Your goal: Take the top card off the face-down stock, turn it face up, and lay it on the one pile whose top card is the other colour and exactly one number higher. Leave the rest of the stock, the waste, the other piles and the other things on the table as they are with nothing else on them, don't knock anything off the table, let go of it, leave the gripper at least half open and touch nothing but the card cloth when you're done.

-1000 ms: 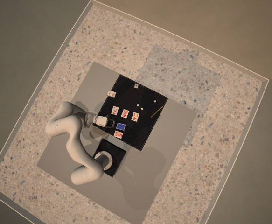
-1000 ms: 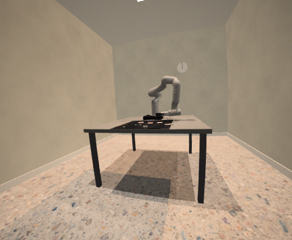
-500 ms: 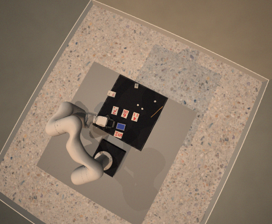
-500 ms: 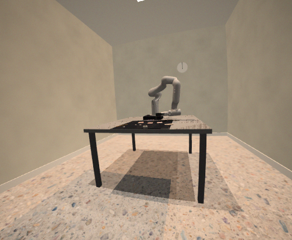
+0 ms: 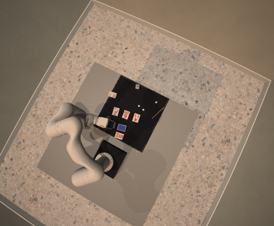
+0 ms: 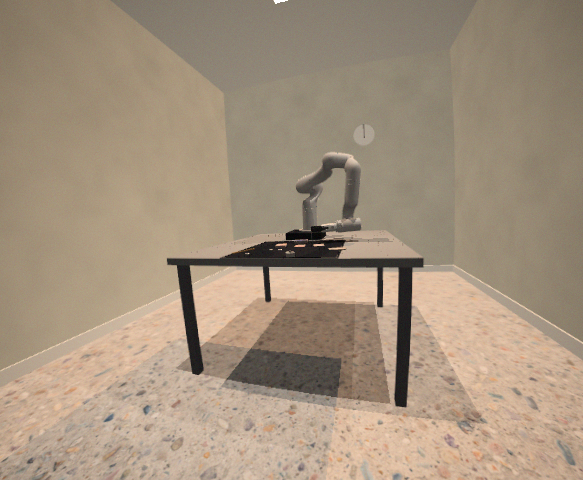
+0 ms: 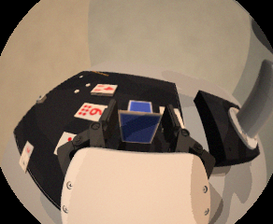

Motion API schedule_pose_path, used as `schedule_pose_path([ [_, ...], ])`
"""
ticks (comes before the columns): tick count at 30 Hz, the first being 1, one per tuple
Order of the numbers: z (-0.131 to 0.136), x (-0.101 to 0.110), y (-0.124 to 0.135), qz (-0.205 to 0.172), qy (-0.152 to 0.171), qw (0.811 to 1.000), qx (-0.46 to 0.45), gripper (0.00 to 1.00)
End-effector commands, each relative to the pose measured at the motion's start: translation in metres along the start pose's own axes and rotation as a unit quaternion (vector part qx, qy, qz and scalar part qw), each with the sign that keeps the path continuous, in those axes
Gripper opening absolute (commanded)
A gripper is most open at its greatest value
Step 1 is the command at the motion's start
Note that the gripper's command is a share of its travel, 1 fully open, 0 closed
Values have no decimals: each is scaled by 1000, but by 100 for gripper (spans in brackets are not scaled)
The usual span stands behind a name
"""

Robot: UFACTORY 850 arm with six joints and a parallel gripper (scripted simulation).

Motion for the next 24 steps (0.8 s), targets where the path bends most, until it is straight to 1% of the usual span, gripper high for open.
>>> schedule_pose_path([
  [1,0,1,0,-1,0,1000,0,73],
  [24,0,14,1,-1,0,1000,0,73],
])
Point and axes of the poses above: the point where the finger pads meet when closed, its own x axis back along the fingers, its own z axis across the jaws, y = z × x, the point moved 4 cm from there along x, back along the fingers, and after that the axes turned 6 degrees about -x, right-handed, at the moved point
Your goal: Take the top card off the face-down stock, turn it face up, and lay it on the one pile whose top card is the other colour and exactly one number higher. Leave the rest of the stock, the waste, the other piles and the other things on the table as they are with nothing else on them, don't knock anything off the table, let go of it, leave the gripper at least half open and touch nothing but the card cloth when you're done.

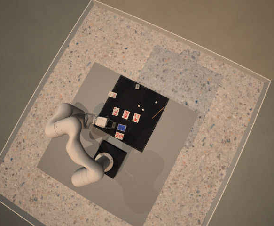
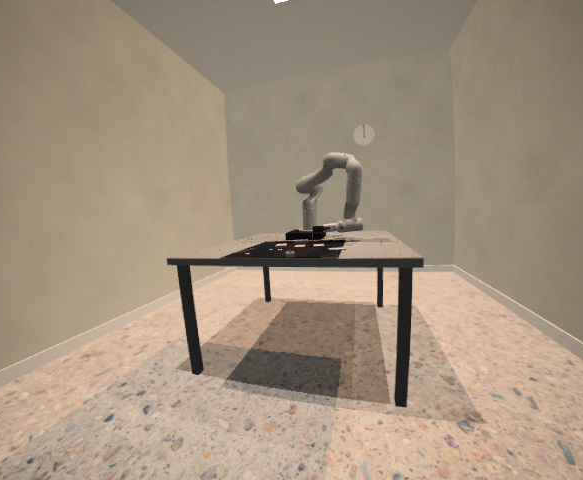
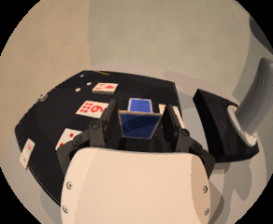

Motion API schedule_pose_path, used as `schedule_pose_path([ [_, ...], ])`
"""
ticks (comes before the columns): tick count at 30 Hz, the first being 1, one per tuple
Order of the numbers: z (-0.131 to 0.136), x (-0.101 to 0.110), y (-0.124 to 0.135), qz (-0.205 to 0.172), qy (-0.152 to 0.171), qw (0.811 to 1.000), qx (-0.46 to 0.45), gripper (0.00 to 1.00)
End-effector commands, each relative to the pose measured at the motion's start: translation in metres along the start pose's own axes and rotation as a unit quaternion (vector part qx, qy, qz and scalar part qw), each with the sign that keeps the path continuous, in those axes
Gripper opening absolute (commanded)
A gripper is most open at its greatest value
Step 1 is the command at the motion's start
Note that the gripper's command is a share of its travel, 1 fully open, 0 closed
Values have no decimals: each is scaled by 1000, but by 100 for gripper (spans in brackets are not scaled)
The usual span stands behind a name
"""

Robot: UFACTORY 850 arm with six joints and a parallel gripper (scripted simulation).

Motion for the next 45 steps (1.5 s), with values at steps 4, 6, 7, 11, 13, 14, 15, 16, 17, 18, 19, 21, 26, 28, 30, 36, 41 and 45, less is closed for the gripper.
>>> schedule_pose_path([
  [4,0,6,1,0,0,1000,-1,73],
  [6,0,8,1,0,0,1000,-1,73],
  [7,0,9,2,0,0,1000,-1,73],
  [11,0,12,2,0,0,1000,-1,73],
  [13,0,13,3,0,0,1000,-1,73],
  [14,0,14,3,0,0,1000,-1,73],
  [15,0,15,3,0,0,1000,-1,73],
  [16,0,15,3,0,0,1000,-1,73],
  [17,0,16,4,0,0,1000,-1,73],
  [18,0,17,4,0,0,1000,-1,73],
  [19,0,18,4,0,0,1000,-1,73],
  [21,0,19,5,0,0,1000,-1,73],
  [26,0,23,6,0,0,1000,-1,73],
  [28,0,23,6,0,0,1000,-1,73],
  [30,0,24,7,0,0,1000,-1,73],
  [36,0,27,8,0,0,1000,-1,73],
  [41,0,29,9,0,0,1000,-1,73],
  [45,1,29,9,0,0,1000,-1,73],
])
Point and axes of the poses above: the point where the finger pads meet when closed, its own x axis back along the fingers, its own z axis across the jaws, y = z × x, the point moved 4 cm from there along x, back along the fingers, and after that the axes turned 6 degrees about -x, right-handed, at the moved point
